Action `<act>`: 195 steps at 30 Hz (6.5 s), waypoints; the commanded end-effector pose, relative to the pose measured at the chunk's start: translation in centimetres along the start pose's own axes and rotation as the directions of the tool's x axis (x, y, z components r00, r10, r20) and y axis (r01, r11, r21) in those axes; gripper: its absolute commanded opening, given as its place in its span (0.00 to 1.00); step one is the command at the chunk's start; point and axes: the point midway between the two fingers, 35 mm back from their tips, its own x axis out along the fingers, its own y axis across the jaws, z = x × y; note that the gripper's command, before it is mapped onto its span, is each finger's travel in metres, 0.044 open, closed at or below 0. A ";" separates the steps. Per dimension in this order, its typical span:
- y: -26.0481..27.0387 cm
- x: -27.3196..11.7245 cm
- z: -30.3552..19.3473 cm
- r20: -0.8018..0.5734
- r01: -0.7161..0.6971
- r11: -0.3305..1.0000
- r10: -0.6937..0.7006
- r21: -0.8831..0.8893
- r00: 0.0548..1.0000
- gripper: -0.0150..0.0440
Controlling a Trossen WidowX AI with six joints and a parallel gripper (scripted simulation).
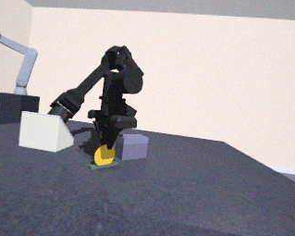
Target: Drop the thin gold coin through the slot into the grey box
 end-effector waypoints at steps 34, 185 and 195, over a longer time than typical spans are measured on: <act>0.4 4.7 0.1 0.007 -0.005 1.000 0.005 0.006 1.000 0.26; 4.0 -4.8 12.1 0.002 -0.007 0.995 0.007 0.102 1.000 0.25; 4.1 -4.1 12.2 0.002 -0.007 0.994 0.007 0.111 1.000 0.25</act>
